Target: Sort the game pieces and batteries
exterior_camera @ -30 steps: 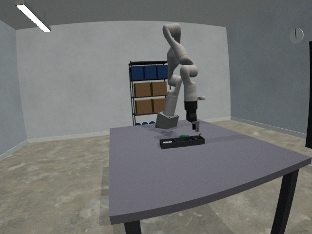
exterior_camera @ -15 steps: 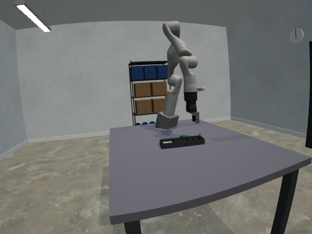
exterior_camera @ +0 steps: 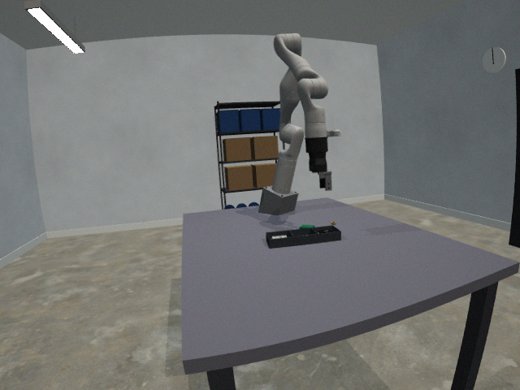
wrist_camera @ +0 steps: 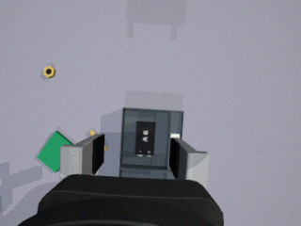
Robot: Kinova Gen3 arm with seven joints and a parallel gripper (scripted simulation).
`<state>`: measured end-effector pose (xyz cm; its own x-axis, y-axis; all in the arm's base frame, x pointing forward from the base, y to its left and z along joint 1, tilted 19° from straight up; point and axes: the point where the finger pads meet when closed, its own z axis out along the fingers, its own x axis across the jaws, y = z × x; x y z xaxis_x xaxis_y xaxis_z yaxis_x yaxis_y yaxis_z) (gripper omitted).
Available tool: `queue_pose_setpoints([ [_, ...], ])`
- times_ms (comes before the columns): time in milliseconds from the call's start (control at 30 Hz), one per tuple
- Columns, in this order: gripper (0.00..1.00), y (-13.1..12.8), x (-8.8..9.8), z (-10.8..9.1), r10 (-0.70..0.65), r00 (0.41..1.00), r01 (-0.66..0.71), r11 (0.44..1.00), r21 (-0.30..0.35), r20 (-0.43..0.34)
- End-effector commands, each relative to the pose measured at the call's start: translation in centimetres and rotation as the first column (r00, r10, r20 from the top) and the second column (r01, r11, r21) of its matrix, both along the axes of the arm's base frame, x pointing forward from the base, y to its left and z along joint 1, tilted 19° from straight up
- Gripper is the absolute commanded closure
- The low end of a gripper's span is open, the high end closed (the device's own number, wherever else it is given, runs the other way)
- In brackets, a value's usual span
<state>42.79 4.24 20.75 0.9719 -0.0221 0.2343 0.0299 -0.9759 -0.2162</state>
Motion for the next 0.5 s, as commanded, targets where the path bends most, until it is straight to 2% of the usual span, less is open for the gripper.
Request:
queue_pose_setpoints([
  [0,0.0,-1.1,0.2,1.5,-0.019,1.0,0.019,1.0,-0.012,0.017],
  [100,0.0,-1.3,-0.1,2.6,-0.019,1.0,0.019,1.0,-0.012,0.017],
  [467,0.0,-1.3,-0.1,2.6,-0.019,1.0,0.019,1.0,-0.012,0.017],
])
